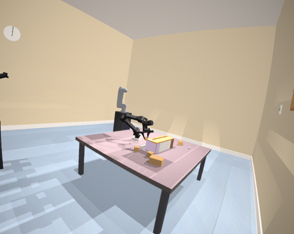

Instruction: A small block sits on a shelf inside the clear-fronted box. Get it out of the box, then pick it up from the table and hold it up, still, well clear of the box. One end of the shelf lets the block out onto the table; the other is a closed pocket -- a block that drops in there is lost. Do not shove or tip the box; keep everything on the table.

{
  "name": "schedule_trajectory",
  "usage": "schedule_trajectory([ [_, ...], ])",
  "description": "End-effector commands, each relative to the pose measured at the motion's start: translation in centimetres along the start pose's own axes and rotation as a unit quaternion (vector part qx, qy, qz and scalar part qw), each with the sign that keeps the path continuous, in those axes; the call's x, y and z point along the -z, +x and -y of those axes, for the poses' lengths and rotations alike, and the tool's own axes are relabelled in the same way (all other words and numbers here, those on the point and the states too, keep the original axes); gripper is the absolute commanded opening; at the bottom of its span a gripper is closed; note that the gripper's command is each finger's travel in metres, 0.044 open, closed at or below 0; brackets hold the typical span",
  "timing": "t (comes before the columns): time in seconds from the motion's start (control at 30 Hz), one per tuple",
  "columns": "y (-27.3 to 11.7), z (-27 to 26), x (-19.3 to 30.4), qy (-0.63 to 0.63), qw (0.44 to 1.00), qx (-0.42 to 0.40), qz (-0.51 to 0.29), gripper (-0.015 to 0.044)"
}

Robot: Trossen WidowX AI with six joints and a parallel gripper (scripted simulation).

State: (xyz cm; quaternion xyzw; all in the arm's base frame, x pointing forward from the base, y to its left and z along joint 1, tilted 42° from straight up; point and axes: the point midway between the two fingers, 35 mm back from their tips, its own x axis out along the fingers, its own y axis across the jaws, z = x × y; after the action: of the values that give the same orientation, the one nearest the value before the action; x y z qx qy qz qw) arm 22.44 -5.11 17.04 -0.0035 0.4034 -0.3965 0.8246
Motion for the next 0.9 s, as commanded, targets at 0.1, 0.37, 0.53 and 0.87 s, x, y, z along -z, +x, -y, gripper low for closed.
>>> schedule_trajectory([
  [0.1,-0.7,-0.2,0.0,-0.170,0.985,0.008,0.005,0.0000],
  [0.37,-1.3,-0.4,0.1,-0.338,0.941,0.017,0.006,0.0000],
  [0.53,-1.7,-0.5,0.2,-0.439,0.898,0.023,0.007,0.0000],
  [0.87,-2.5,-0.7,0.3,-0.622,0.782,0.036,0.006,0.0000],
])
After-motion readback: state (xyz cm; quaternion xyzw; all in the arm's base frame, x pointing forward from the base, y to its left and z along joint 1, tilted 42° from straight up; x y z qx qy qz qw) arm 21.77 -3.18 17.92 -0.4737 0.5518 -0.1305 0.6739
